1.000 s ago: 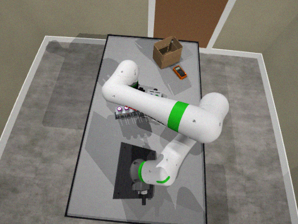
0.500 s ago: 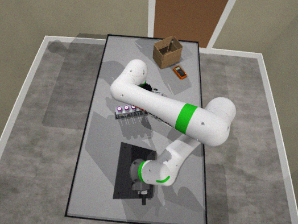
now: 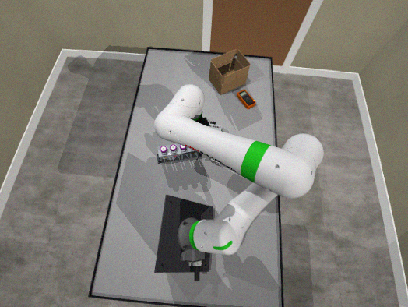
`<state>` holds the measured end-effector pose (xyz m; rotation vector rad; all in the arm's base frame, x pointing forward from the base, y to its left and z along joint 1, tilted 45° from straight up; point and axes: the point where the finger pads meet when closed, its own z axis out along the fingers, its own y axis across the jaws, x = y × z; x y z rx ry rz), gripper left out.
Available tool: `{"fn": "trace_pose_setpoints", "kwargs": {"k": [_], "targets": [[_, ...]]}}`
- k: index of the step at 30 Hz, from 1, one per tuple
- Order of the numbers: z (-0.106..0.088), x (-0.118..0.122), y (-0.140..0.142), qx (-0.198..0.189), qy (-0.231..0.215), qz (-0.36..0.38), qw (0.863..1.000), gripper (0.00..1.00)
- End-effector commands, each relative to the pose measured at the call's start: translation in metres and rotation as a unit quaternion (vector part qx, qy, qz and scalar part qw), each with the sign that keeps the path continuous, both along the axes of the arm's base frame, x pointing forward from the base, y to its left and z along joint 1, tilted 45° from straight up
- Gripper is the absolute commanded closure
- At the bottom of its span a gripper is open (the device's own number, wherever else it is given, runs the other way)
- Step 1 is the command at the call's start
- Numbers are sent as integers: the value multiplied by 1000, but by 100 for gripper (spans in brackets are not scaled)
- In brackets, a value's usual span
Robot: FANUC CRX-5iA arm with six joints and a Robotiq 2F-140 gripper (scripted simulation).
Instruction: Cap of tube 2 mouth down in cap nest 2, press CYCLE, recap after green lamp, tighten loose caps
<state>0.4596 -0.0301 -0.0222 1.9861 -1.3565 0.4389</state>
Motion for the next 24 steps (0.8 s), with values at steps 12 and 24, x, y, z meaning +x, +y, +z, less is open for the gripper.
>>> {"fn": "trace_pose_setpoints", "kwargs": {"k": [12,24], "targets": [[-9,0,-9,0,-1,1,1000,59],[-13,-1,-12,0,-1,1,1000,59]]}}
